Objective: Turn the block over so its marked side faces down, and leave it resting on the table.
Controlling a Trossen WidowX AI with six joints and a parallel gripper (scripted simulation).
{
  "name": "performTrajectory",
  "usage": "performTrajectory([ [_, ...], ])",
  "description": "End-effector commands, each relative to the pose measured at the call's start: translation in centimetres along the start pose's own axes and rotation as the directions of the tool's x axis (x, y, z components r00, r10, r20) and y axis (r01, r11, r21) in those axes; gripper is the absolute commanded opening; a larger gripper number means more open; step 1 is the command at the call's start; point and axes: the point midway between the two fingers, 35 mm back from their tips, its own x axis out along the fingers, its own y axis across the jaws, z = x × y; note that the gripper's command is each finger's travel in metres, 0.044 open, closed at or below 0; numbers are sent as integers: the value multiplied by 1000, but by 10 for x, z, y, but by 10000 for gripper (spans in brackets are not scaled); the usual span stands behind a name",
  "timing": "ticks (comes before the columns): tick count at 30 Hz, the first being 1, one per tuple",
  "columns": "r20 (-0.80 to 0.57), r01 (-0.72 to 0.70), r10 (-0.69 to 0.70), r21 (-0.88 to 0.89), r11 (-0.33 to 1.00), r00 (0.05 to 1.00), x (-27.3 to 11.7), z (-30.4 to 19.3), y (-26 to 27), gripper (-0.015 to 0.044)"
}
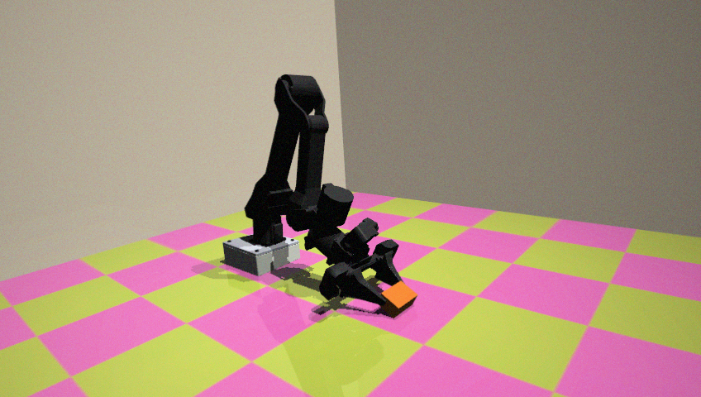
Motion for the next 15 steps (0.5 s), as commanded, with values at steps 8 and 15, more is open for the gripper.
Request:
performTrajectory([
  [8,68,-10,9,7,1000,998,-19,-10,4,0],
  [15,76,-10,9,7,1000,997,-21,-7,4,0],
])
